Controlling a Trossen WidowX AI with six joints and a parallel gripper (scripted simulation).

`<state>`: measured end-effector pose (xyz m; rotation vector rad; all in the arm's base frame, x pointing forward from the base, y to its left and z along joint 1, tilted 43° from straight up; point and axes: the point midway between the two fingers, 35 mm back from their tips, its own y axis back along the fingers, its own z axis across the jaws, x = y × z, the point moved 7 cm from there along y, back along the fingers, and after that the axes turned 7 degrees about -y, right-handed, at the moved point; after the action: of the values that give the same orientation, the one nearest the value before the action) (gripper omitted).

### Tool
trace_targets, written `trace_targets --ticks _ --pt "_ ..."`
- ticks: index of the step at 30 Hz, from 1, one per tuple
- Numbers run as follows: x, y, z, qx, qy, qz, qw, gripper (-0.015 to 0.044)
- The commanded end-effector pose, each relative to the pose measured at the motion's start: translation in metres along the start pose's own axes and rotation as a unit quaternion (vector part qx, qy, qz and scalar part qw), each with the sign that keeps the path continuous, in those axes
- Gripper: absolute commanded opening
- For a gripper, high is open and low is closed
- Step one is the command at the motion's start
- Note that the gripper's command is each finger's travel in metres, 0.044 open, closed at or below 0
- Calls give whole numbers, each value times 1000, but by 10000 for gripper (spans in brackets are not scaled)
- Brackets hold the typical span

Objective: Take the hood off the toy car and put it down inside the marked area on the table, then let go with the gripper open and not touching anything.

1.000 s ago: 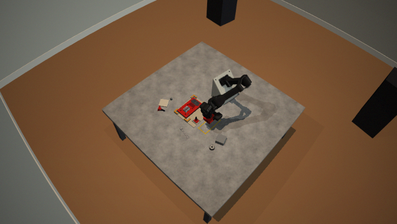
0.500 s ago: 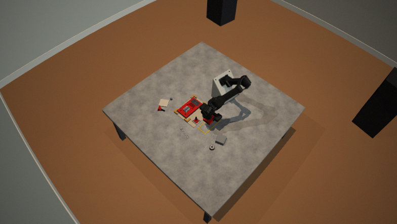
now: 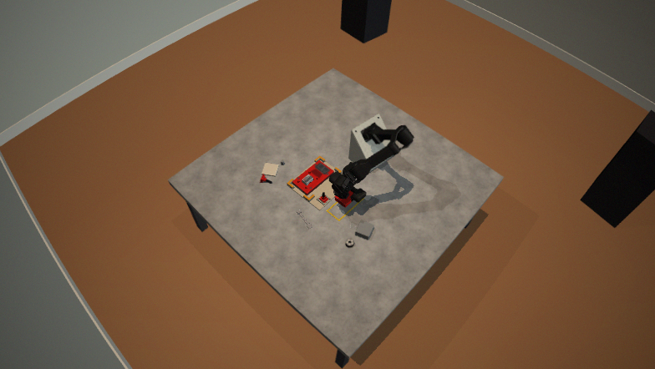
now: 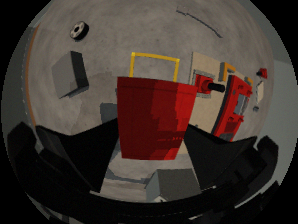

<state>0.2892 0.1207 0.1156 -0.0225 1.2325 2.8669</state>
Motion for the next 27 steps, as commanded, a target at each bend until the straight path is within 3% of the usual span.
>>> trace_targets --ticks 1,27 --pt "0 -3 -1 2 -3 0 1000 0" --pt "1 -25 -1 1 -3 0 1000 0"
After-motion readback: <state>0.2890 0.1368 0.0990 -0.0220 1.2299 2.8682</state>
